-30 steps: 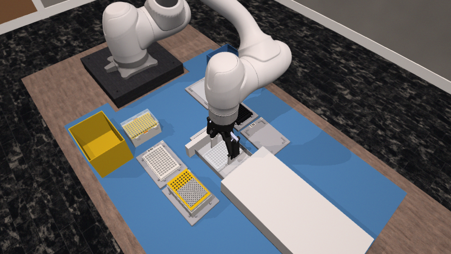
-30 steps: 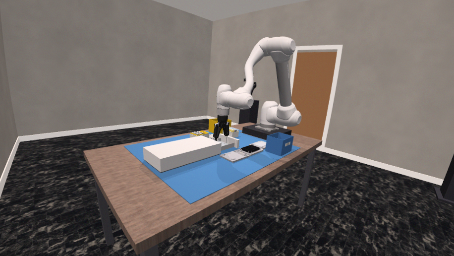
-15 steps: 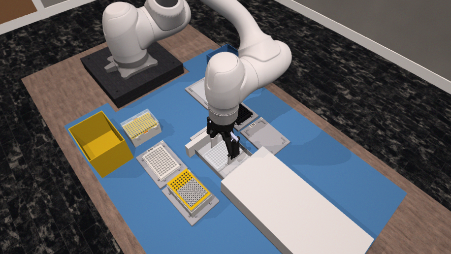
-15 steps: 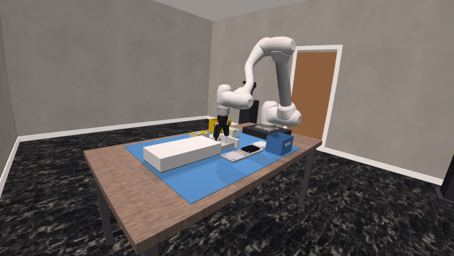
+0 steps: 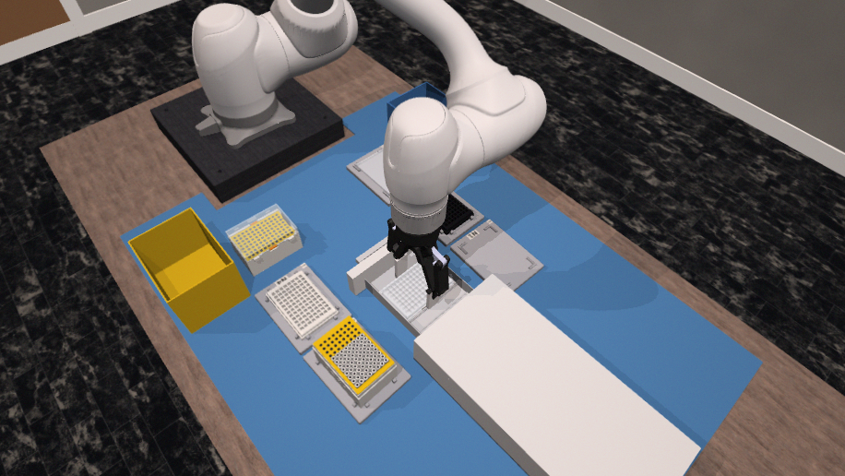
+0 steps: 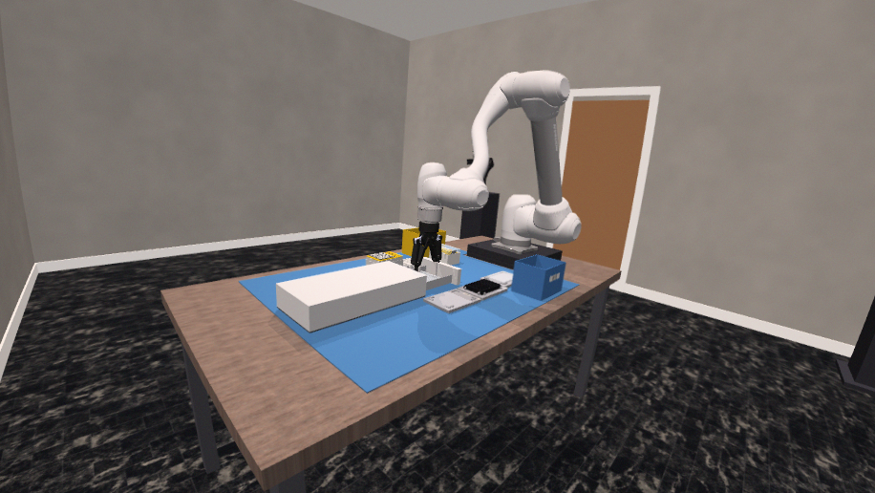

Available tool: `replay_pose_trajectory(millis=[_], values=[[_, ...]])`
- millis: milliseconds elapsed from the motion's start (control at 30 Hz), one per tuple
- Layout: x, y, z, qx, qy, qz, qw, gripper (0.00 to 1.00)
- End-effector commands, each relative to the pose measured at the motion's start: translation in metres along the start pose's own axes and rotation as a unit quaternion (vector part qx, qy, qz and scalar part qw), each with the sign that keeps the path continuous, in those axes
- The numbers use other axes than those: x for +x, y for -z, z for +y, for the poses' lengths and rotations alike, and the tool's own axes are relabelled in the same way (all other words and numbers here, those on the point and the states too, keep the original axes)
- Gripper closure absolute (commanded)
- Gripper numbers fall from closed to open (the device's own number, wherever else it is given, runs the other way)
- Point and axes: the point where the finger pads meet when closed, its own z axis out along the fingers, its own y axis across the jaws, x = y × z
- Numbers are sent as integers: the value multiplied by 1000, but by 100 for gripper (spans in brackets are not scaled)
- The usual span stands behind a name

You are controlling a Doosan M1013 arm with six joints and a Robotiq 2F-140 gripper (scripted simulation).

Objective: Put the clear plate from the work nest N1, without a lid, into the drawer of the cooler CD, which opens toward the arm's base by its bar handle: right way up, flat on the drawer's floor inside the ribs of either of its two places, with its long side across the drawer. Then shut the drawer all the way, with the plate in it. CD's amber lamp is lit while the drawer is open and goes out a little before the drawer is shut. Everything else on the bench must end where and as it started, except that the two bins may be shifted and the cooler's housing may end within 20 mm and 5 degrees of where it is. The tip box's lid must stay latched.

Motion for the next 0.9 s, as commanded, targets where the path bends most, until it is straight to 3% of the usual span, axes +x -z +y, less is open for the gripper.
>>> replay_pose_trajectory(millis=[0,33,867], values=[[0,0,-1,1,0,0,1000,100],[0,0,-1,1,0,0,1000,34],[0,0,-1,1,0,0,1000,34]])
